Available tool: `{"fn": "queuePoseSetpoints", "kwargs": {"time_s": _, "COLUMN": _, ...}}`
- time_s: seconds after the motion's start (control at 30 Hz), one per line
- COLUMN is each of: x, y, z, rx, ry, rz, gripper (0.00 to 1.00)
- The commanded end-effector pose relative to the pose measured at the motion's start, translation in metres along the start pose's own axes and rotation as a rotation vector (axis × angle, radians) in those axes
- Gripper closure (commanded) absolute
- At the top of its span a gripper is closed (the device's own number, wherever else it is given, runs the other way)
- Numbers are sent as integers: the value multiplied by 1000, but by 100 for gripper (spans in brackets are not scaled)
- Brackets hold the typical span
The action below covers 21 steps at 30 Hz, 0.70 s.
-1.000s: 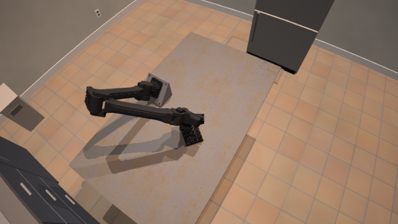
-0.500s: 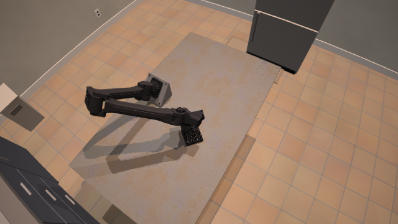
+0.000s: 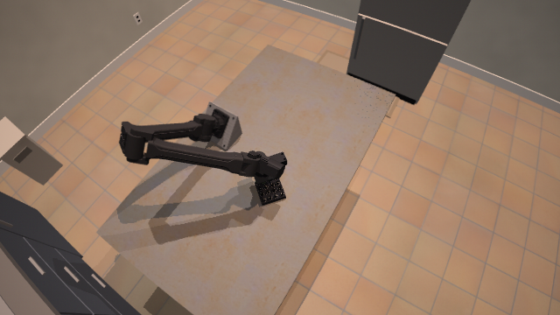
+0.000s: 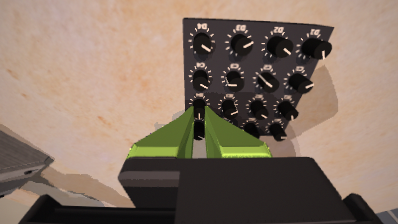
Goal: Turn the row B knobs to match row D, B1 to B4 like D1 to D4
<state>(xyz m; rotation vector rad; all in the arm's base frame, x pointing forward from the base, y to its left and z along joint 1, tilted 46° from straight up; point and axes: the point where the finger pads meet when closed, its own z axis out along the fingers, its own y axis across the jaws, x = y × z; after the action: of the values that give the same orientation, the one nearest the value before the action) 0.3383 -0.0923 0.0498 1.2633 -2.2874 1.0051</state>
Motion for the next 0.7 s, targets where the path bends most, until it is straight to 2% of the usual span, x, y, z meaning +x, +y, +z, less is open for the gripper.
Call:
{"fn": "queuePoseSetpoints", "kwargs": {"time_s": 0.0, "x": -3, "y": -2, "z": 1, "rx": -2, "ry": -7, "rz": -33, "gripper": 92}}
{"fn": "queuePoseSetpoints", "kwargs": {"time_s": 0.67, "x": -3, "y": -2, "z": 1, "rx": -2, "ry": -7, "rz": -40, "gripper": 92}}
